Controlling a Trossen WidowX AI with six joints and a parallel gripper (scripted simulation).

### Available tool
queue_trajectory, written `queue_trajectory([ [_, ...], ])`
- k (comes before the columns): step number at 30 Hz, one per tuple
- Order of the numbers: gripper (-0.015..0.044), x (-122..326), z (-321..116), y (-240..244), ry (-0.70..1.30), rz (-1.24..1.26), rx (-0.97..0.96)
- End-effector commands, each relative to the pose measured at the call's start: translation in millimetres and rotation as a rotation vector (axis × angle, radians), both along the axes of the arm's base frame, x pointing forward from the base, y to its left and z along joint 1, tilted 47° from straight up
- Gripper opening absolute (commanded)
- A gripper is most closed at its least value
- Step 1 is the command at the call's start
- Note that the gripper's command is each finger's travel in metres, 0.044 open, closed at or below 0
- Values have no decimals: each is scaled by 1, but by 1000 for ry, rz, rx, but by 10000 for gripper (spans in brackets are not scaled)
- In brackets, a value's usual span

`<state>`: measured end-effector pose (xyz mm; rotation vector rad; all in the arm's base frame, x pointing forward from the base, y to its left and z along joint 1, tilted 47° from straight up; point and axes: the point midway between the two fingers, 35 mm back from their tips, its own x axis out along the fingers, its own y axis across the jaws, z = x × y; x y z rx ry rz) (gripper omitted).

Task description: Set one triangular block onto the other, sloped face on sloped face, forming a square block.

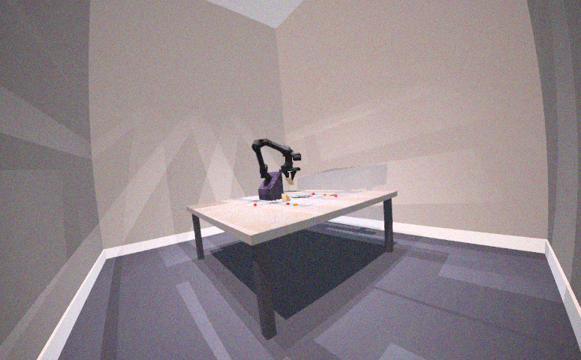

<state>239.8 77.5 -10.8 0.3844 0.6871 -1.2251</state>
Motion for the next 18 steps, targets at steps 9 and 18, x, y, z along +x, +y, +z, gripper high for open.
queue_trajectory([
  [9,0,14,-2,-22,-7,0,16],
  [18,0,24,-17,-61,-9,-1,9],
])
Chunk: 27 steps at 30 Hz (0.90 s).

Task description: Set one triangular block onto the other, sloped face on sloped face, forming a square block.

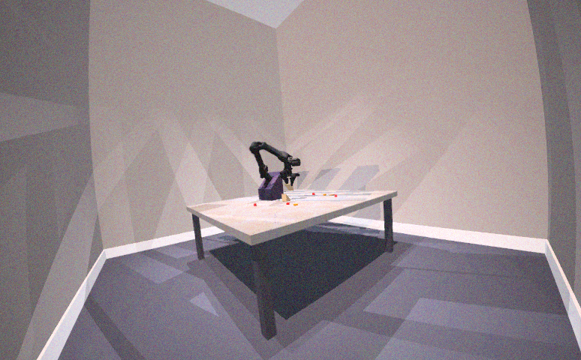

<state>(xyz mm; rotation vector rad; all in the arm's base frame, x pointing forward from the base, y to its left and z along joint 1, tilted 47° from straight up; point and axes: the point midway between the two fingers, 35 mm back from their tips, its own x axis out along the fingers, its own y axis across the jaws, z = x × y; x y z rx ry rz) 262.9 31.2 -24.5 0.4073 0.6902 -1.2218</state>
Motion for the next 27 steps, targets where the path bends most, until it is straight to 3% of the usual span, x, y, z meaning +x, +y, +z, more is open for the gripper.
queue_trajectory([
  [1,0,2,-5,-19,0,3,-11],
  [27,0,6,-19,-52,7,-12,-21],
])
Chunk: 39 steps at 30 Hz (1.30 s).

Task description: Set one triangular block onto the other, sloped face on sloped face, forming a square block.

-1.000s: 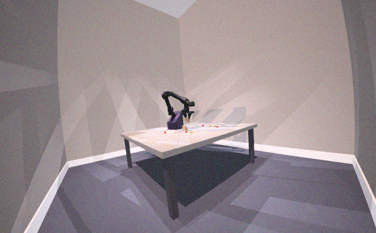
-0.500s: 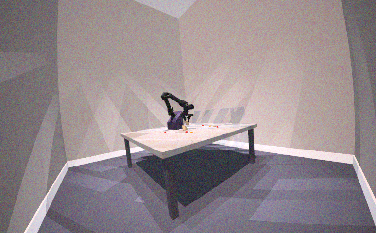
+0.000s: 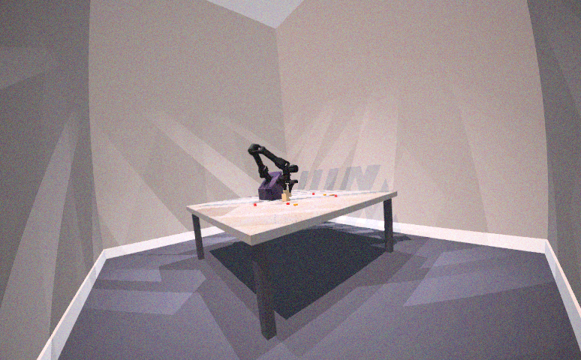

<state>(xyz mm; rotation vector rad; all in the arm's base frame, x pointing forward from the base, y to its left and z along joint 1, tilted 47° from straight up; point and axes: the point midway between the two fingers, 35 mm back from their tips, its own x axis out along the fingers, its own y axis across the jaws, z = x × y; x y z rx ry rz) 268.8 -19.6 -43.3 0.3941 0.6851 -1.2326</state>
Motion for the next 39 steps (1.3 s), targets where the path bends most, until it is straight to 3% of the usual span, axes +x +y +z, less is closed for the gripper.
queue_trajectory([
  [1,0,0,0,-1,2,-7,-6],
  [39,0,3,1,-3,-1,-11,-9],
])
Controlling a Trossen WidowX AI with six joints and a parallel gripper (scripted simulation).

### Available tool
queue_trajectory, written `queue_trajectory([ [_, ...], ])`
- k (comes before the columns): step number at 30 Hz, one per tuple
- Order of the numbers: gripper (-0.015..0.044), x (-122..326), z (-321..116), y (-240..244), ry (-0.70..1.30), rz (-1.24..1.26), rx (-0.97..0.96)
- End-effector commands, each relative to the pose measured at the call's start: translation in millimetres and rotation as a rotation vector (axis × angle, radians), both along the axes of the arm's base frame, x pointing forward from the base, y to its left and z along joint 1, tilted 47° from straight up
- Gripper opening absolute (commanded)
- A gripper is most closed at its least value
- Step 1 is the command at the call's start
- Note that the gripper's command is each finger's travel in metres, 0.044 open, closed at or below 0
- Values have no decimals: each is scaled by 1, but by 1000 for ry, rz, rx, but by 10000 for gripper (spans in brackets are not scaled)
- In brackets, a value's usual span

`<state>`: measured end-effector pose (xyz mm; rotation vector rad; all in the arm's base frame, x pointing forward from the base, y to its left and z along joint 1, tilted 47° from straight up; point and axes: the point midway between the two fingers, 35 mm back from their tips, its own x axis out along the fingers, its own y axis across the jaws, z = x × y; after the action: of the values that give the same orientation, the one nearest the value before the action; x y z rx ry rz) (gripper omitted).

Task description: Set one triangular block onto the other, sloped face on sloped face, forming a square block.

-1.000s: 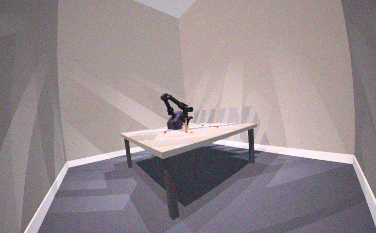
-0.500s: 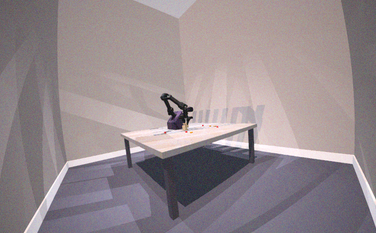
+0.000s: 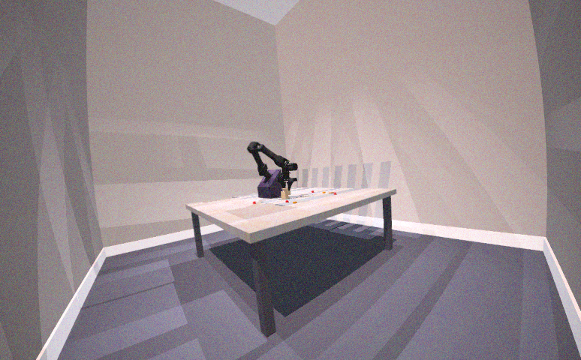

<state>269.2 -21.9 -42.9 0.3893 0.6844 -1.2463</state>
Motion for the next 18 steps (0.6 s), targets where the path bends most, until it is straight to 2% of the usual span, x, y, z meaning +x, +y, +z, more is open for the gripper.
queue_trajectory([
  [1,0,3,0,-1,-7,0,-2],
  [18,0,6,-4,-11,-7,-1,-3],
])
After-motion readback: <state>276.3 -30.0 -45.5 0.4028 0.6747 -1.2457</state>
